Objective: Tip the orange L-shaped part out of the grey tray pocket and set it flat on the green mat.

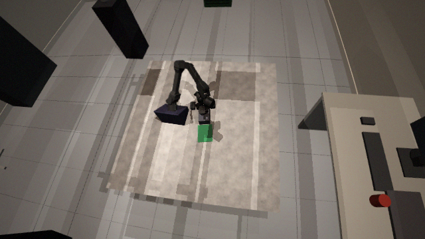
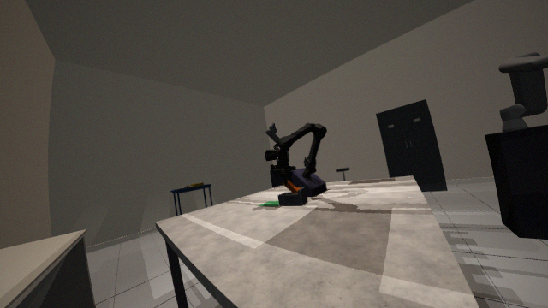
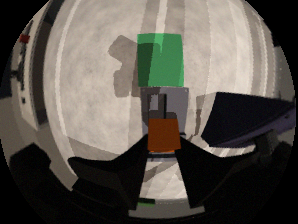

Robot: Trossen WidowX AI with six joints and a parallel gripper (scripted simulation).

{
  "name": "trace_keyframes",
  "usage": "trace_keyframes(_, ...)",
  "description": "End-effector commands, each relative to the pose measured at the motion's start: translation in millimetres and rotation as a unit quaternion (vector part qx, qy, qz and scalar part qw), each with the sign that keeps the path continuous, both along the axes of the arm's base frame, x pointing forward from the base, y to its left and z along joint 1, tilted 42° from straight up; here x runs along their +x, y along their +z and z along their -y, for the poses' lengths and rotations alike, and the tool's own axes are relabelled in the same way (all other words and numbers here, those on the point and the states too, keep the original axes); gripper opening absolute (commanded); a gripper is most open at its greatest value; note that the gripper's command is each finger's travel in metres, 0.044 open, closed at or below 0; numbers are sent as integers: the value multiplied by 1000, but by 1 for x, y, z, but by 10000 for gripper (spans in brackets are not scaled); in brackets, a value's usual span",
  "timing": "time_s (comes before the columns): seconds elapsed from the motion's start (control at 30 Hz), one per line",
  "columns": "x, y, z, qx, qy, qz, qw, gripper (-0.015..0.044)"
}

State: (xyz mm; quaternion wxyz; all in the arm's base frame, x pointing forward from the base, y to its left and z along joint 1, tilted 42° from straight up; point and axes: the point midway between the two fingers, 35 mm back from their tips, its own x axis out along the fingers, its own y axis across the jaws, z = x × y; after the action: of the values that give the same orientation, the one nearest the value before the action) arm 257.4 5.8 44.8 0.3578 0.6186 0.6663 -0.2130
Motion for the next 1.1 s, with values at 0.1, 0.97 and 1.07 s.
trace_keyframes(0.1, 1, 10, 8, -2, 1, 5, 1000, 0)
trace_keyframes(0.97, 2, 19, 30, -2, 1, 5, 1000, 0)
trace_keyframes(1.07, 4, 10, 38, -3, 1, 5, 1000, 0)
